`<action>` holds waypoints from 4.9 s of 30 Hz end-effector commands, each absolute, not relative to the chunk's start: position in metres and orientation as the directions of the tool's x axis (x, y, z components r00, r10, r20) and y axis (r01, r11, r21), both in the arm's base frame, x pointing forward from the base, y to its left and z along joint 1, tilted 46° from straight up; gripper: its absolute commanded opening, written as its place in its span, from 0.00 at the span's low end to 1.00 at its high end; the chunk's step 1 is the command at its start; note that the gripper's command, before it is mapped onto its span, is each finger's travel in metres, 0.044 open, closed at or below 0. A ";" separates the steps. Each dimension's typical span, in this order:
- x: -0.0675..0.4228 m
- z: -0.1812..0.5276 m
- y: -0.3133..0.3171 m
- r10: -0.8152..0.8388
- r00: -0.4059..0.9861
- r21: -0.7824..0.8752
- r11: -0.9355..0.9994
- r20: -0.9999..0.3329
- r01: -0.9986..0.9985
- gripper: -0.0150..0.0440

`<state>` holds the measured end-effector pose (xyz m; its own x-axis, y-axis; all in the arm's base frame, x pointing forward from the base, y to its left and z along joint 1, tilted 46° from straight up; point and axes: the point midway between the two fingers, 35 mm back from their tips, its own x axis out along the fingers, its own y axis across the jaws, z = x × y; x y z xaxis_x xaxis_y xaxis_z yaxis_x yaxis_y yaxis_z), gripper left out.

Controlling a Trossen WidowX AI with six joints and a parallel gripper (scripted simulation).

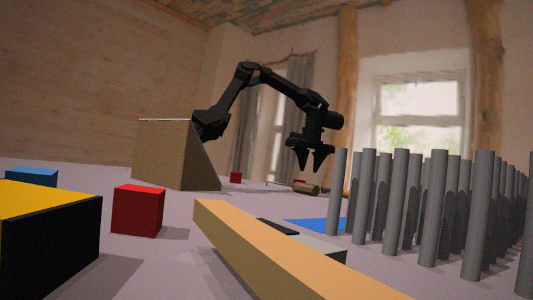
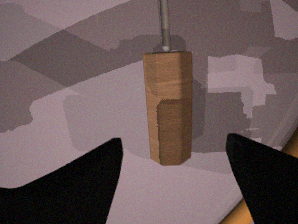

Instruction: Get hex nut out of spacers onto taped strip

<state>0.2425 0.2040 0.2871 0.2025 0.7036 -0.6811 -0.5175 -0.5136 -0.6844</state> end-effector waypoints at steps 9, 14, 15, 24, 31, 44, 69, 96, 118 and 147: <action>0.247 0.278 0.215 0.705 0.200 -0.686 -0.516 -0.680 -0.514 0.73; 0.248 0.273 0.220 0.705 0.200 -0.685 -0.515 -0.681 -0.516 0.73; 0.249 0.272 0.221 0.705 0.199 -0.684 -0.515 -0.681 -0.517 0.73; 0.251 0.262 0.231 0.705 0.199 -0.684 -0.514 -0.681 -0.518 0.73; 0.253 0.254 0.239 0.705 0.200 -0.685 -0.514 -0.680 -0.517 0.73; 0.255 0.241 0.253 0.708 0.200 -0.688 -0.512 -0.677 -0.514 0.73; 0.243 0.281 0.211 0.707 0.199 -0.688 -0.517 -0.679 -0.510 0.25; 0.212 0.258 0.224 0.706 0.198 -0.685 -0.515 -0.680 -0.515 0.25; 0.222 0.236 0.250 0.708 0.198 -0.687 -0.515 -0.678 -0.512 0.25; 0.224 0.232 0.255 0.711 0.199 -0.692 -0.514 -0.674 -0.506 1.00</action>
<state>0.2235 0.2547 0.2319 0.1986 0.7111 -0.6745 -0.5068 -0.5145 -0.6916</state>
